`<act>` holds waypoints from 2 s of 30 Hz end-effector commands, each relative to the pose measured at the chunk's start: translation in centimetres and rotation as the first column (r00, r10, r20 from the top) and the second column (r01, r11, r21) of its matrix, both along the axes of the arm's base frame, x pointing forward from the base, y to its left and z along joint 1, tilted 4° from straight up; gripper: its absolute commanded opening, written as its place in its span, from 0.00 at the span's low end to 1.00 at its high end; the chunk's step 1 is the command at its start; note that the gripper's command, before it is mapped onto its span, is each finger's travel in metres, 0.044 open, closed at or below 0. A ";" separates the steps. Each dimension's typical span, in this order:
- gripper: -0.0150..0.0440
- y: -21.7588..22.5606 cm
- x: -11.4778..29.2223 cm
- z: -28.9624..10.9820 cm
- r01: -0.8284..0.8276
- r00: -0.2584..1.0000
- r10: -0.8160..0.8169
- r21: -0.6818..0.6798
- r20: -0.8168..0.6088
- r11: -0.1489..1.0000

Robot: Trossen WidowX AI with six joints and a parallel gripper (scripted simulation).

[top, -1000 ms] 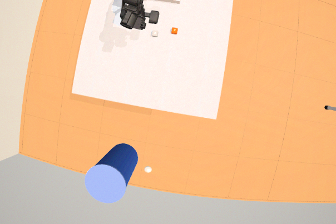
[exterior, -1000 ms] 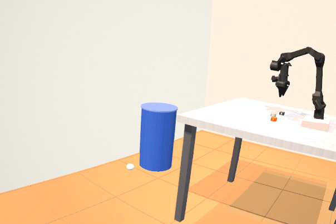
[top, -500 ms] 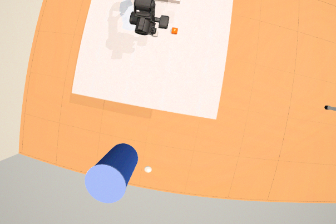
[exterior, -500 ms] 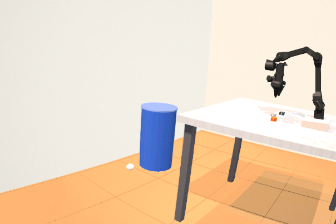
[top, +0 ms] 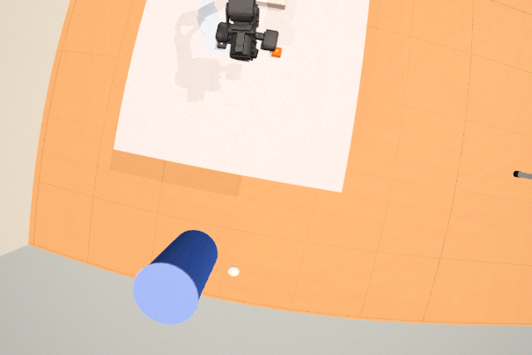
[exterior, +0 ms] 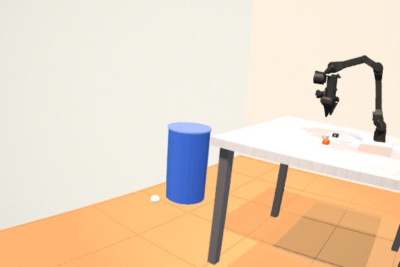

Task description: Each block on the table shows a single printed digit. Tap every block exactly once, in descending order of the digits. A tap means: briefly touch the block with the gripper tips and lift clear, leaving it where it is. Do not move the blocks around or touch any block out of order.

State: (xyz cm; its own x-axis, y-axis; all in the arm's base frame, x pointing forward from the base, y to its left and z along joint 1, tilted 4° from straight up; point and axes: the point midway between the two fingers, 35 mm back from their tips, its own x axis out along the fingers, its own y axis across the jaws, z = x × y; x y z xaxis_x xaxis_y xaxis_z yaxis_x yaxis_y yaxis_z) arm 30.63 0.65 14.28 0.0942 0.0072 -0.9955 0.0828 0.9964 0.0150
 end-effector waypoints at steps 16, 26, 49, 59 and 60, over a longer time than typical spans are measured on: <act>0.93 9.2 -1.6 0.1 -0.015 1.000 0.015 0.010 0.000 1.000; 0.93 9.2 -1.6 0.1 -0.015 1.000 0.015 0.010 0.000 1.000; 0.62 -3.1 0.7 -7.7 -0.015 1.000 0.015 -0.004 0.001 1.000; 0.29 -3.0 0.7 -8.0 -0.015 1.000 0.015 -0.004 0.001 1.000; 0.29 -3.0 0.7 -8.0 -0.015 1.000 0.015 -0.004 0.001 1.000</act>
State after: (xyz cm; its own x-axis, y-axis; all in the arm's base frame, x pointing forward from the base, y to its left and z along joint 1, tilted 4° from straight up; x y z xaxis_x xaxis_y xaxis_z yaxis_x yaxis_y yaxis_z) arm 31.41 -2.45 6.58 0.0970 0.0015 -0.9953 0.0722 0.9974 0.0085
